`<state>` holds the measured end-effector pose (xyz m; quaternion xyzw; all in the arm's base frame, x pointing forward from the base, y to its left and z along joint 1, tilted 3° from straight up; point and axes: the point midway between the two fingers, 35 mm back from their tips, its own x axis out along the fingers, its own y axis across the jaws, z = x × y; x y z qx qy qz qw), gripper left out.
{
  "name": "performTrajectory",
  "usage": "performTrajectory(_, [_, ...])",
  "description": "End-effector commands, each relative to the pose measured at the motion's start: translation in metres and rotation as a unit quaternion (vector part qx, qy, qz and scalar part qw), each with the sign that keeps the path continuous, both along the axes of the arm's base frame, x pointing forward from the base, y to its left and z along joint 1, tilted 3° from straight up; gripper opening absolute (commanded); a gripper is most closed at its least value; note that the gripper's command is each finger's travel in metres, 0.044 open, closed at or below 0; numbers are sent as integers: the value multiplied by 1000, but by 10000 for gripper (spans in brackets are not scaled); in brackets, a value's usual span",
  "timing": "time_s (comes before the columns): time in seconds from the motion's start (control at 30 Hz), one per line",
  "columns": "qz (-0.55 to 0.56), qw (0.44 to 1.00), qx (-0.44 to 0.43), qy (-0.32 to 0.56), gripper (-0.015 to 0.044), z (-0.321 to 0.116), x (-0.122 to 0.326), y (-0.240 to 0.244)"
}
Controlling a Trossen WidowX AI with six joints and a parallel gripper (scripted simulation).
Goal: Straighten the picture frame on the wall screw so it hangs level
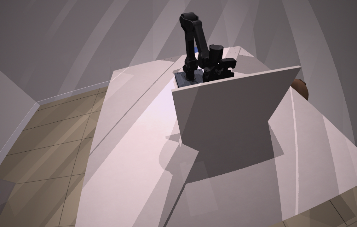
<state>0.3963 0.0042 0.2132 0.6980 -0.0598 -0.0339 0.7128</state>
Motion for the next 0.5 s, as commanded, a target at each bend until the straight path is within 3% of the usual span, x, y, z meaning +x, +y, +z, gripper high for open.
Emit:
performTrajectory(0.0, [1,1000,14,-2,0,-1,0,0])
performTrajectory(0.37, [2,999,43,-6,0,-1,0,0])
performTrajectory(0.47, [1,999,32,-4,79,-1,0,0])
